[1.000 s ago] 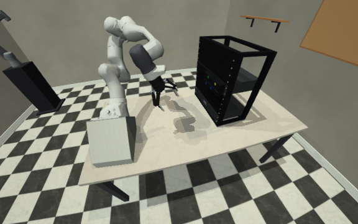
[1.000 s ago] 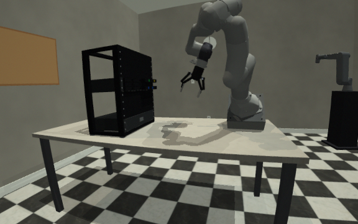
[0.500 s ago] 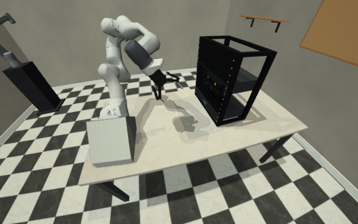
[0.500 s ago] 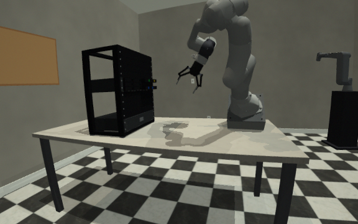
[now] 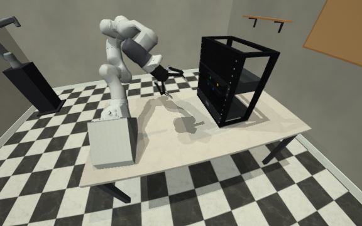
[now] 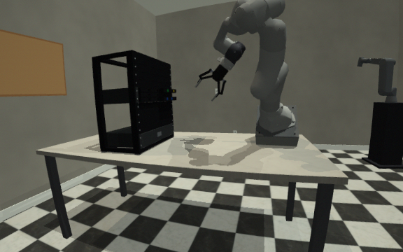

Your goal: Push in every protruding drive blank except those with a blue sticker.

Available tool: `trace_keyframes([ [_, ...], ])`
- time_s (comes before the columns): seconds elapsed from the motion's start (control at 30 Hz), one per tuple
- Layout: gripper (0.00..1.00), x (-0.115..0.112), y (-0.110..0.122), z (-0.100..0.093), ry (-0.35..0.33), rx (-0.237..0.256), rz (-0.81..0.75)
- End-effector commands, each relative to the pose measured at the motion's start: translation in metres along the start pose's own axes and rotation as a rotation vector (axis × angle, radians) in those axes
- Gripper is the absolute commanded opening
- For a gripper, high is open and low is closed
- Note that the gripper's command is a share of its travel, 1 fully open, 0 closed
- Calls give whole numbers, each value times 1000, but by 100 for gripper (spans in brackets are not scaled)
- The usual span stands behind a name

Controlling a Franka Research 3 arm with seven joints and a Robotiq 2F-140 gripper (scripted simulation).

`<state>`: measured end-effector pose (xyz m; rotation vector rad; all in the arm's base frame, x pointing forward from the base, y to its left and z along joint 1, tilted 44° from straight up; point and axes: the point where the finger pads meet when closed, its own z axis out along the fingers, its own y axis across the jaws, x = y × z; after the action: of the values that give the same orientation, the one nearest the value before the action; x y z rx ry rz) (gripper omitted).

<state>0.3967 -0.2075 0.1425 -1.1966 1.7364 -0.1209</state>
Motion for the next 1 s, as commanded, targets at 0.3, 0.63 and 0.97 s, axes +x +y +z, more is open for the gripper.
trace_keyframes([
  [0.3, 100, -13, -37, -14, -44, 130, 309],
  [0.63, 100, -21, -58, -24, -98, 211, 466],
  [0.97, 100, -27, -75, -33, -163, 276, 617],
])
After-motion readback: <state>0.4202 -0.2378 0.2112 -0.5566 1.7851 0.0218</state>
